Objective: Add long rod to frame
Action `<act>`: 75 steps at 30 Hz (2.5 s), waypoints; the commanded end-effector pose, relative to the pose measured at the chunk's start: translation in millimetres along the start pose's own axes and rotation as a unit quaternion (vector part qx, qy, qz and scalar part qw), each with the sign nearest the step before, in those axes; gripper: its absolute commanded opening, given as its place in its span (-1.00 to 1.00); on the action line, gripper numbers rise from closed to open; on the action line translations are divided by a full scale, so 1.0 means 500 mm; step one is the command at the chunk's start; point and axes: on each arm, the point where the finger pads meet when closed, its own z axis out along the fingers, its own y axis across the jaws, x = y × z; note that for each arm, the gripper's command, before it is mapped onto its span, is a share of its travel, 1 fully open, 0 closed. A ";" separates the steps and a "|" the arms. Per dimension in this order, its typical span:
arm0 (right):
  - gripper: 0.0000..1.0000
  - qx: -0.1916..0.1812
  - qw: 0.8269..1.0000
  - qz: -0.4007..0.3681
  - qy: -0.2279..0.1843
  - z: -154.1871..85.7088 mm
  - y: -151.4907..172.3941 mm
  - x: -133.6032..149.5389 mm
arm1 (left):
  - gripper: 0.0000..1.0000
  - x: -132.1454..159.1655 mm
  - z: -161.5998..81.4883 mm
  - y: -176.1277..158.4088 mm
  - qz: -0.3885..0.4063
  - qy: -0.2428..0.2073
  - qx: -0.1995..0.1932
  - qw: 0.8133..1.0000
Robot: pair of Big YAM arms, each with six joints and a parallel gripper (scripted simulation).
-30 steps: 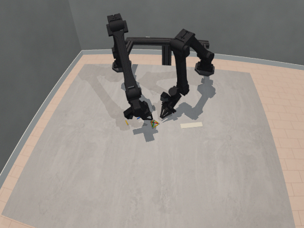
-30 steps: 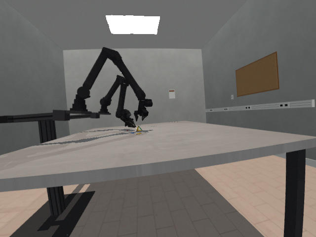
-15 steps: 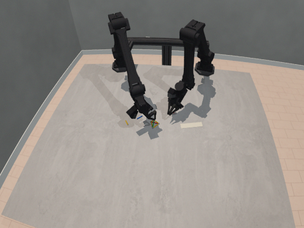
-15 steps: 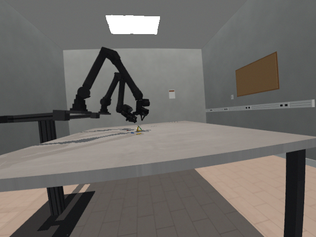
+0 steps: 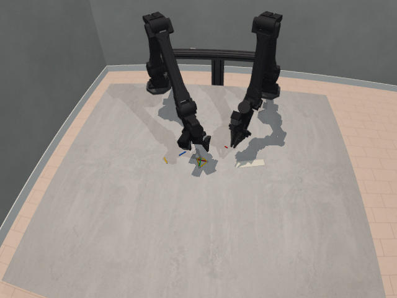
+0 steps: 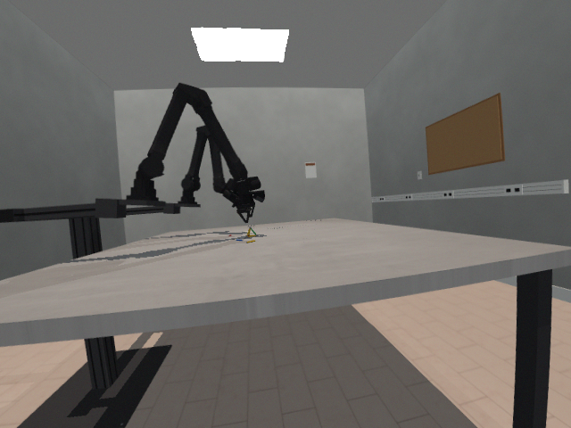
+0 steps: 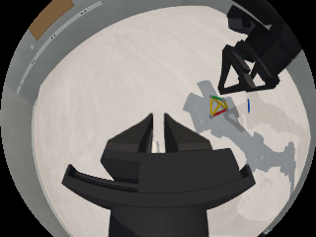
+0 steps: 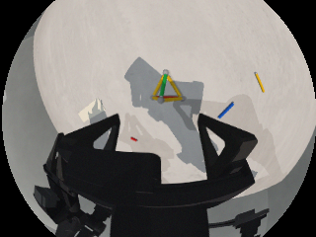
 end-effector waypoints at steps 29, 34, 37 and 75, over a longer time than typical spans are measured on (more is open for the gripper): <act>1.00 -0.036 0.862 -0.458 -0.214 -0.005 0.051 0.015 | -0.75 -0.141 -0.124 0.286 -0.162 0.077 -0.098 0.979; 1.00 -0.036 0.863 -0.456 -0.215 -0.005 0.052 0.014 | -0.75 -0.165 -0.118 0.284 -0.151 0.068 -0.095 0.982; 1.00 -0.036 0.863 -0.456 -0.215 -0.005 0.052 0.014 | -0.75 -0.167 -0.118 0.285 -0.151 0.066 -0.095 0.982; 1.00 0.034 0.910 -0.236 -0.338 -0.404 -0.283 -0.278 | -0.75 -0.147 -0.122 0.278 -0.152 0.072 -0.095 0.981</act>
